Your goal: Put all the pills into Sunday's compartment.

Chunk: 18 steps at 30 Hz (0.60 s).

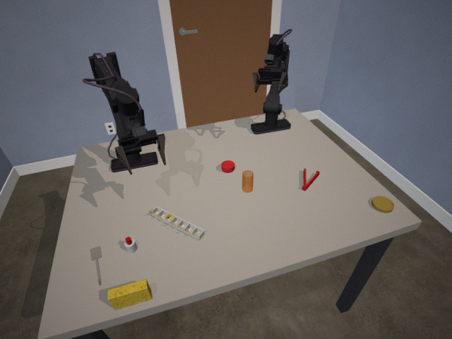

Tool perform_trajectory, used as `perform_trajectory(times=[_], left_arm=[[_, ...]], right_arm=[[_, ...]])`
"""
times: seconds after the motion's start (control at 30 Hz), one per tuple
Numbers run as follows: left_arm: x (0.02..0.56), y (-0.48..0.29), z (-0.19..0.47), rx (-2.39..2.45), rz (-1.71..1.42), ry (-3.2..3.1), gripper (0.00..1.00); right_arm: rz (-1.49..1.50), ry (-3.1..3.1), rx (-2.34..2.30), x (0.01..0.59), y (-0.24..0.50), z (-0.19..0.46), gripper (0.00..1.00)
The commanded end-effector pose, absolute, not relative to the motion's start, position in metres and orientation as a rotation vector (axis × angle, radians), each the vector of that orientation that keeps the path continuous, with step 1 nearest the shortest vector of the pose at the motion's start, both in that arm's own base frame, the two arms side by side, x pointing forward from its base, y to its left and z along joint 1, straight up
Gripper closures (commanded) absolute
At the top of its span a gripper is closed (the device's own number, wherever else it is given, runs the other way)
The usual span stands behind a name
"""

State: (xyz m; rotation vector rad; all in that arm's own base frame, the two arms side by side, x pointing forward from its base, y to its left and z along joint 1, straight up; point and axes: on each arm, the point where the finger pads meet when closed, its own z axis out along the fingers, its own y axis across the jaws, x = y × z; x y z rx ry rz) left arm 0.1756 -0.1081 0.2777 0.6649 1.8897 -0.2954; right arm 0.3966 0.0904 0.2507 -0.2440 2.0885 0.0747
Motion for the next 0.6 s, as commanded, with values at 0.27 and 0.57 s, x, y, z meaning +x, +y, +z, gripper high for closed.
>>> perform_trajectory(times=[0.27, 0.57], left_arm=[[0.173, -0.106, 0.285, 0.658, -0.295, 1.874, 0.00], [0.173, -0.106, 0.285, 0.658, -0.295, 1.874, 0.00]], right_arm=[[0.123, 2.433, -0.440, 0.414, 0.162, 0.155, 0.00], [0.129, 2.507, -0.496, 0.422, 0.180, 0.128, 0.00]])
